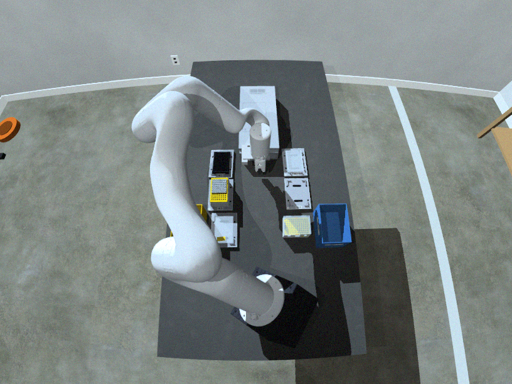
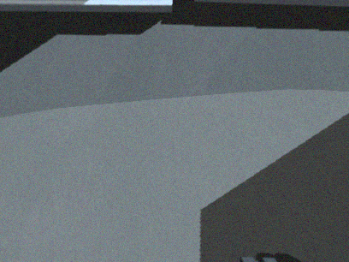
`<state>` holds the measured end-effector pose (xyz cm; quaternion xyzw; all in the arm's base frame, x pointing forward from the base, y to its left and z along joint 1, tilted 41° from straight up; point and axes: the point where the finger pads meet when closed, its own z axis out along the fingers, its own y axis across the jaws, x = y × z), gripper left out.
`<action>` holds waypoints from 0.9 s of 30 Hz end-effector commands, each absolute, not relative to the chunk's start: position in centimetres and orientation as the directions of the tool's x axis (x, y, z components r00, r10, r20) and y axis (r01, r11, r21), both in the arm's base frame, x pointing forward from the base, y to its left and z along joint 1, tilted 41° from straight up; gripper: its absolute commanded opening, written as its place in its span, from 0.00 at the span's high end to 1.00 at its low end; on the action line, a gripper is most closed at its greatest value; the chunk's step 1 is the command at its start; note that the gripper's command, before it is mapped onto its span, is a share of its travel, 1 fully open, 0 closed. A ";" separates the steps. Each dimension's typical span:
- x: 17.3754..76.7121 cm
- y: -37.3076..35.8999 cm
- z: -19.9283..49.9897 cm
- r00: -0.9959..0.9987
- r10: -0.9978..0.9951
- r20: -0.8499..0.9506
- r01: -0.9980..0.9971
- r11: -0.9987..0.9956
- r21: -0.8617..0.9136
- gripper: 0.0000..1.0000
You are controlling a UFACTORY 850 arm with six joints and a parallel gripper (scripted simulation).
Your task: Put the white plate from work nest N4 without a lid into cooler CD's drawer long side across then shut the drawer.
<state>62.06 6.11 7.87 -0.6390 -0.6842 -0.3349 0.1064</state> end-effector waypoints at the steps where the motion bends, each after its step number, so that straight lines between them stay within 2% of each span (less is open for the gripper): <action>1: 61.4 6.1 7.7 -0.161 0.803 0.573 0.945 -0.042 0.324 1.00; 27: 60.5 5.4 8.4 -0.161 0.803 0.573 0.945 -0.042 0.325 1.00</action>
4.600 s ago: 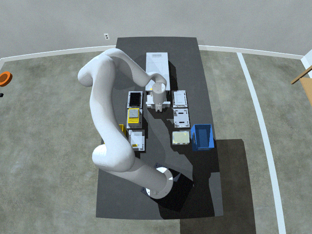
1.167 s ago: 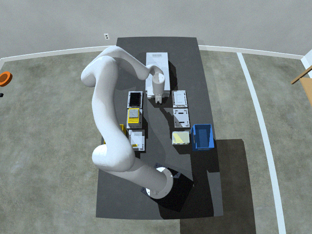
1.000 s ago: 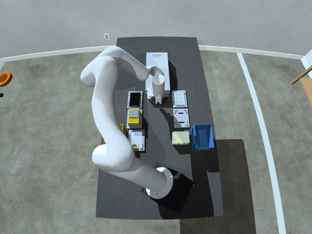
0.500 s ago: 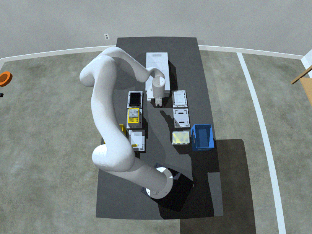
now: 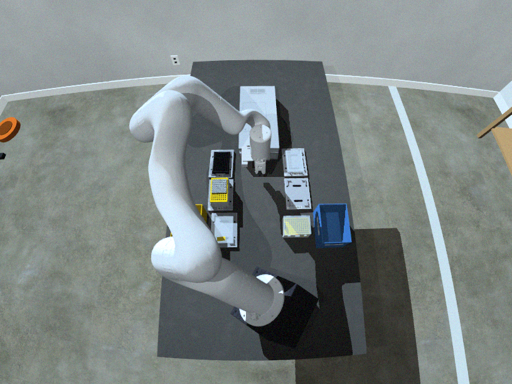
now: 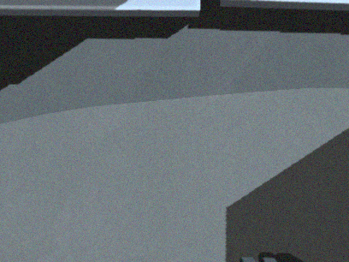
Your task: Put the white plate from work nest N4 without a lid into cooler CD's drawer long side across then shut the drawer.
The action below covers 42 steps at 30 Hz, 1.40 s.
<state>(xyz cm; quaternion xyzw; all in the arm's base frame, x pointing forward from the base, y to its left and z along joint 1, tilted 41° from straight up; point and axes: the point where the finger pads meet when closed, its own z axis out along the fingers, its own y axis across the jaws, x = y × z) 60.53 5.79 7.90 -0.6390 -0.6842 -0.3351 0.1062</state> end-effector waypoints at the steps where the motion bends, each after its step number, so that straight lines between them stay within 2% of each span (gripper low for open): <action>1: 60.4 5.3 8.5 -0.161 0.804 0.573 0.945 -0.042 0.325 1.00; 42: 58.7 1.7 13.1 -0.161 0.804 0.573 0.945 -0.042 0.325 1.00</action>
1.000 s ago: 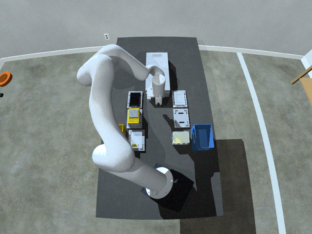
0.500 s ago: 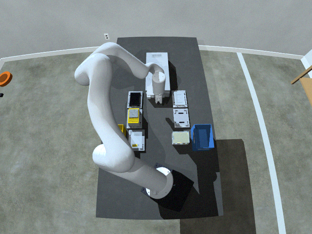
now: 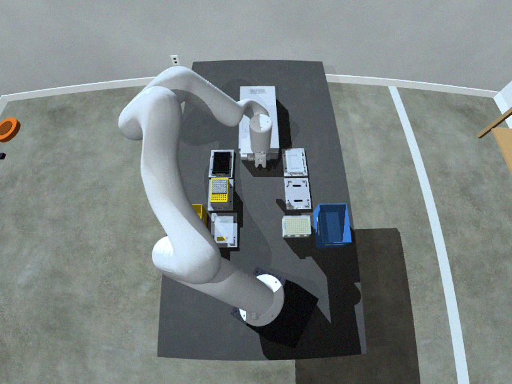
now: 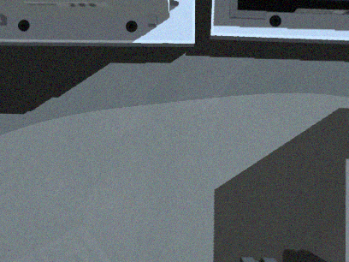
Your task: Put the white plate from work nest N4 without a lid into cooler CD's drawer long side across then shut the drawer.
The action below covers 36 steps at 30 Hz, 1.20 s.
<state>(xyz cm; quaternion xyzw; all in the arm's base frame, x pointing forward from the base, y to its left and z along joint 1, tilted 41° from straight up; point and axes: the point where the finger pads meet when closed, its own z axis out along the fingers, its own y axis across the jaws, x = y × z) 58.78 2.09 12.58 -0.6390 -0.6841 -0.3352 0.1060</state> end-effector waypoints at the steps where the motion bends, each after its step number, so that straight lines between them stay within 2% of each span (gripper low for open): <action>1: 58.6 1.6 13.3 -0.161 0.804 0.573 0.945 -0.042 0.325 1.00; 34: 57.7 -0.4 15.8 -0.161 0.804 0.573 0.945 -0.042 0.325 1.00; 35: 57.2 -0.6 15.8 -0.130 0.802 0.583 0.950 -0.069 0.305 0.00; 36: 56.7 -0.7 15.9 -0.098 0.799 0.593 0.954 -0.095 0.286 0.00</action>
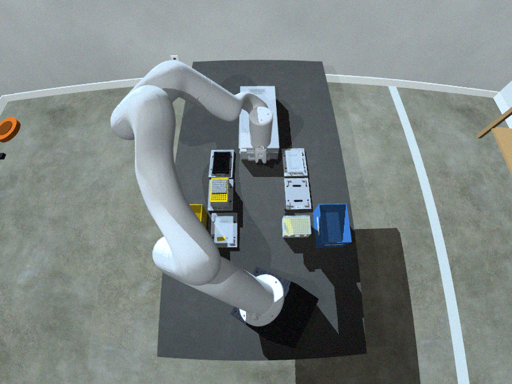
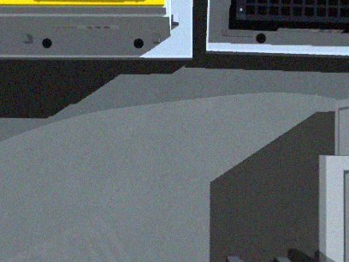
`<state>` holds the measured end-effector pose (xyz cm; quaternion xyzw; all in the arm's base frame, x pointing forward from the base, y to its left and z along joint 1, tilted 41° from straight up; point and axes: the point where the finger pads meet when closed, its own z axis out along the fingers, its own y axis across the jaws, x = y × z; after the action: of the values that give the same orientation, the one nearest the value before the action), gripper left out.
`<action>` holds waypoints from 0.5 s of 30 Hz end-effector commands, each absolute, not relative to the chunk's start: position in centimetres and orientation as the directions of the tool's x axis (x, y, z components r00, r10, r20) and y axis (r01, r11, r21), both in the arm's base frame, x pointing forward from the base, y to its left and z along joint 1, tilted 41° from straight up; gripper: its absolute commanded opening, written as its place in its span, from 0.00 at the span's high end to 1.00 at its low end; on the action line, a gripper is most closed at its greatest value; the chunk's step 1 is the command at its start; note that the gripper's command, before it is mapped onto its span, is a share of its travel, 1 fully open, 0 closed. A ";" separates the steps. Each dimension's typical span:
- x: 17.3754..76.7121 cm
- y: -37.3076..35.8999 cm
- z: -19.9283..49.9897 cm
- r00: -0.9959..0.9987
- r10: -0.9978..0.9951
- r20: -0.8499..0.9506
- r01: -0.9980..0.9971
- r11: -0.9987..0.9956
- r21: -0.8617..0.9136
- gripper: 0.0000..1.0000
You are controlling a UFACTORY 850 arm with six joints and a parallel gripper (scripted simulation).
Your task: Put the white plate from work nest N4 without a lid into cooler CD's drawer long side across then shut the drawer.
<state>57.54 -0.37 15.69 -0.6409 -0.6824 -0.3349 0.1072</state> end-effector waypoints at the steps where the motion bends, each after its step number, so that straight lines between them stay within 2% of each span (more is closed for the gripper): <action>1: 56.2 -0.8 16.0 -0.066 0.795 0.602 0.956 -0.122 0.266 0.00; 3: 56.2 -0.8 16.0 -0.066 0.795 0.602 0.956 -0.122 0.266 0.00; 15: 50.5 -2.5 16.9 0.312 0.685 0.658 0.907 -0.422 0.010 0.00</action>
<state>52.58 -1.79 16.40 -0.7493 -0.5593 -0.3152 0.1626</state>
